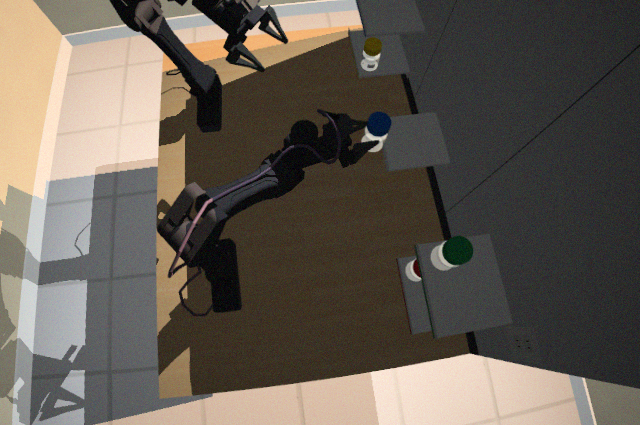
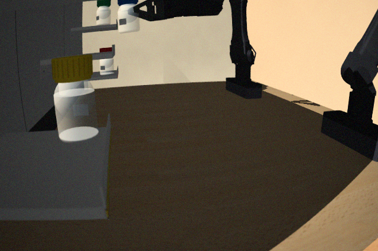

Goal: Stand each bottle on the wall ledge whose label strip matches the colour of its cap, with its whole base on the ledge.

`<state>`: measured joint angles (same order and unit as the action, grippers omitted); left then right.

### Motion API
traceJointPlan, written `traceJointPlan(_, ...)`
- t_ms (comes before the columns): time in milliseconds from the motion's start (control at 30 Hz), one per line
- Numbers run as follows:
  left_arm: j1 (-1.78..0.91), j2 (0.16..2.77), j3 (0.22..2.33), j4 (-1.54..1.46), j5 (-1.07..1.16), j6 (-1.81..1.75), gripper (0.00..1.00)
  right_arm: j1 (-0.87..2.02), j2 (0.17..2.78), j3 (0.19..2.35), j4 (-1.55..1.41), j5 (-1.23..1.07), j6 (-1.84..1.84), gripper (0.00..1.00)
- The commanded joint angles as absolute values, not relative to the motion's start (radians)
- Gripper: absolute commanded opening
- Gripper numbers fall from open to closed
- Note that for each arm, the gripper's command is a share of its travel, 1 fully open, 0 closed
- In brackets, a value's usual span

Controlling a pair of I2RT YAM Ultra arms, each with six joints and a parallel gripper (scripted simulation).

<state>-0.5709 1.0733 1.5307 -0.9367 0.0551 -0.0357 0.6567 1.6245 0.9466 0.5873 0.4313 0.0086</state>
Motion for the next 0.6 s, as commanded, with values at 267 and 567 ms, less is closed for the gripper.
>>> traceJointPlan(267, -0.568, 1.062, 1.533, -0.936, 0.057, -0.033, 1.0, 0.631, 1.623, 1.011, 0.637, 0.404, 0.006, 0.49)
traceJointPlan(567, -0.568, 1.062, 1.533, -0.936, 0.057, -0.033, 1.0, 0.59, 1.738, 1.111, 0.685, 0.359, 0.008, 0.49)
